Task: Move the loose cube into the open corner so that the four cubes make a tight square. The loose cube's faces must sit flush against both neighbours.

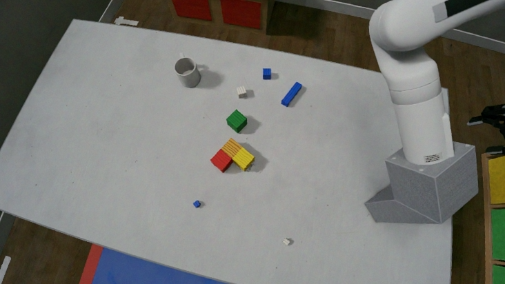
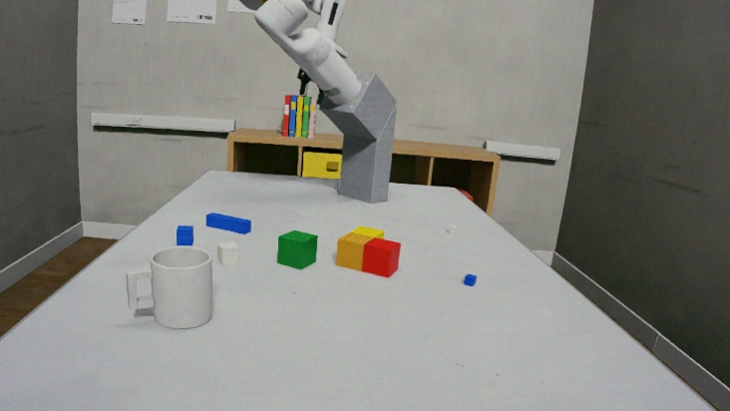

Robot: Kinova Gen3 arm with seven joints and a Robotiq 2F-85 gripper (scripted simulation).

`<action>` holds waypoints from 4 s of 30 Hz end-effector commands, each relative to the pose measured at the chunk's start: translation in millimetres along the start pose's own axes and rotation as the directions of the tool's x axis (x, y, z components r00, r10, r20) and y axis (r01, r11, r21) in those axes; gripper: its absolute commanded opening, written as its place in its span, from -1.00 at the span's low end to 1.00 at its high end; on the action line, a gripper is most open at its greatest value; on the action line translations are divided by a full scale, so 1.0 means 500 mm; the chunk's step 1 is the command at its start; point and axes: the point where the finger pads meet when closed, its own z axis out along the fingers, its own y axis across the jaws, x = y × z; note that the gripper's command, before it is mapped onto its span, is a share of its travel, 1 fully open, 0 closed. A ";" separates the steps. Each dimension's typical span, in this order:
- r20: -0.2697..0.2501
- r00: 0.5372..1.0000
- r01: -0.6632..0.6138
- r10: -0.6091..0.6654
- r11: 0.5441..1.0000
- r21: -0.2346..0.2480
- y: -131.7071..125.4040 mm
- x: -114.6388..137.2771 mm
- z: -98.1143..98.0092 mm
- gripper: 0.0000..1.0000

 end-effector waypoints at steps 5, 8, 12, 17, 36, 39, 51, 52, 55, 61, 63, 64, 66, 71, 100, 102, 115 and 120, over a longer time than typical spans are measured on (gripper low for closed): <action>0.000 1.000 0.022 -0.022 0.999 0.027 -0.012 0.011 -0.020 1.00; 0.001 0.999 0.034 -0.034 0.998 0.048 -0.022 0.021 -0.034 1.00; 0.001 0.999 0.034 -0.034 0.998 0.048 -0.022 0.021 -0.034 1.00; 0.001 0.999 0.034 -0.034 0.998 0.048 -0.022 0.021 -0.034 1.00; -0.001 0.998 0.067 -0.068 0.991 0.113 -0.049 0.053 -0.077 1.00; -0.001 0.998 0.067 -0.068 0.991 0.113 -0.049 0.053 -0.077 1.00; -0.003 0.997 0.078 -0.078 0.988 0.134 -0.058 0.065 -0.092 1.00; -0.005 0.996 0.088 -0.088 0.984 0.156 -0.067 0.078 -0.107 1.00; -0.005 0.996 0.088 -0.088 0.984 0.156 -0.067 0.078 -0.107 1.00; -0.008 0.995 0.098 -0.098 0.979 0.178 -0.075 0.091 -0.122 1.00; -0.008 0.995 0.098 -0.098 0.979 0.178 -0.075 0.091 -0.122 1.00; -0.008 0.995 0.098 -0.098 0.979 0.178 -0.075 0.091 -0.122 1.00; -0.008 0.995 0.098 -0.098 0.979 0.178 -0.075 0.091 -0.122 1.00; -0.012 0.994 0.107 -0.107 0.974 0.200 -0.083 0.104 -0.138 1.00; -0.027 0.991 0.133 -0.131 0.955 0.264 -0.106 0.149 -0.184 1.00; -0.027 0.991 0.133 -0.131 0.955 0.264 -0.106 0.149 -0.184 1.00; -0.040 0.989 0.149 -0.144 0.940 0.306 -0.119 0.182 -0.215 1.00; -0.047 0.988 0.156 -0.149 0.932 0.326 -0.125 0.199 -0.231 1.00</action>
